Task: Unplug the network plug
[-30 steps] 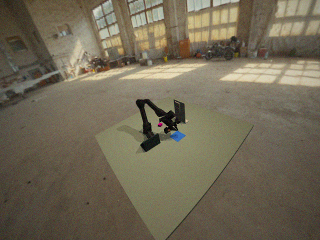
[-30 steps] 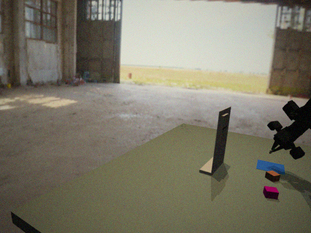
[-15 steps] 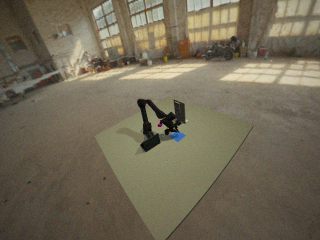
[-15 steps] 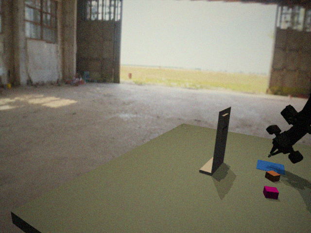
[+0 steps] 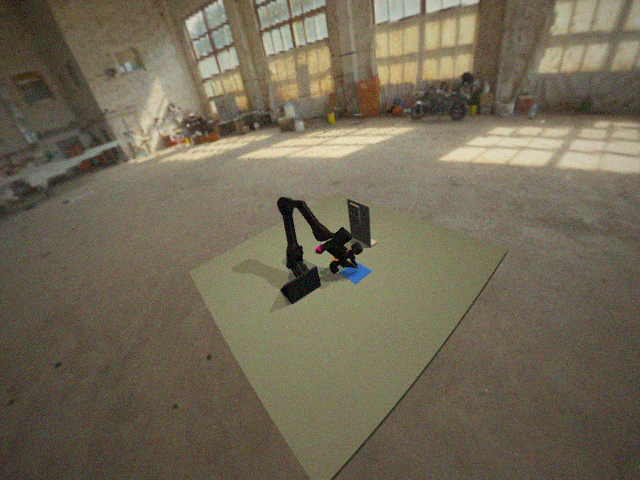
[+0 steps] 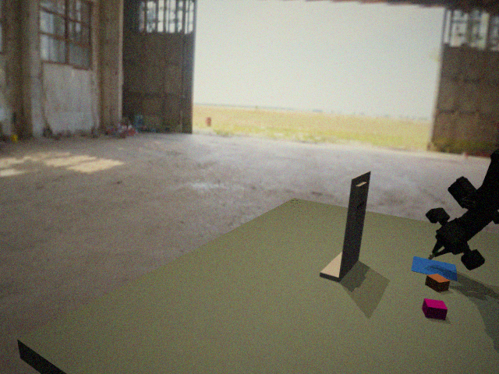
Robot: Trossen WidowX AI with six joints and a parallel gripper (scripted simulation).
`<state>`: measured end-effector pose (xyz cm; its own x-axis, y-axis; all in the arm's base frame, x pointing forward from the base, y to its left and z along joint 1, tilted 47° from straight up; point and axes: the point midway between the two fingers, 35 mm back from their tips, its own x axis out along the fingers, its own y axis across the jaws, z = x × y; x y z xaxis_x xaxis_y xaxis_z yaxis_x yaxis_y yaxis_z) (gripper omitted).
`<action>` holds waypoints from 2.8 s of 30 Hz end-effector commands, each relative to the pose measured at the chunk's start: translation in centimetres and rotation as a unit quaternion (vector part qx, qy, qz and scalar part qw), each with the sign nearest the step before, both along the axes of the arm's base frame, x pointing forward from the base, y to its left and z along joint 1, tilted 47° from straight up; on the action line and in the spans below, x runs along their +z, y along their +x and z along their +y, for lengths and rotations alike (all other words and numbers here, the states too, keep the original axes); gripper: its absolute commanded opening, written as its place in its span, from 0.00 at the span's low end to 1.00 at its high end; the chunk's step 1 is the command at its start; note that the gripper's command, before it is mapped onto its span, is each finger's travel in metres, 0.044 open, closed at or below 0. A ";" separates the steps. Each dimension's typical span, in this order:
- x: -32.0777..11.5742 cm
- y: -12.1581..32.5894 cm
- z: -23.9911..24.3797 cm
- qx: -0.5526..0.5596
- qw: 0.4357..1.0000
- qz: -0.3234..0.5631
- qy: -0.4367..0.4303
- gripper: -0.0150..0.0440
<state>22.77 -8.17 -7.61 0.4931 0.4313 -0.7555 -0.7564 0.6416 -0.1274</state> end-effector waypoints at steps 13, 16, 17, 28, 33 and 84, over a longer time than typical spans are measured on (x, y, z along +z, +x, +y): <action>-1.0 -0.2 1.4 -0.001 1.000 0.001 0.003 0.25; -1.1 -0.2 1.5 -0.001 1.000 0.000 0.003 0.25; -1.2 -0.2 1.5 -0.001 1.000 0.000 0.004 0.25; -1.2 -0.2 1.5 0.000 1.000 -0.001 0.003 0.25; -1.2 -0.2 1.5 0.000 1.000 -0.001 0.003 0.48; 2.5 -1.4 -1.8 -0.001 1.000 0.002 0.001 0.52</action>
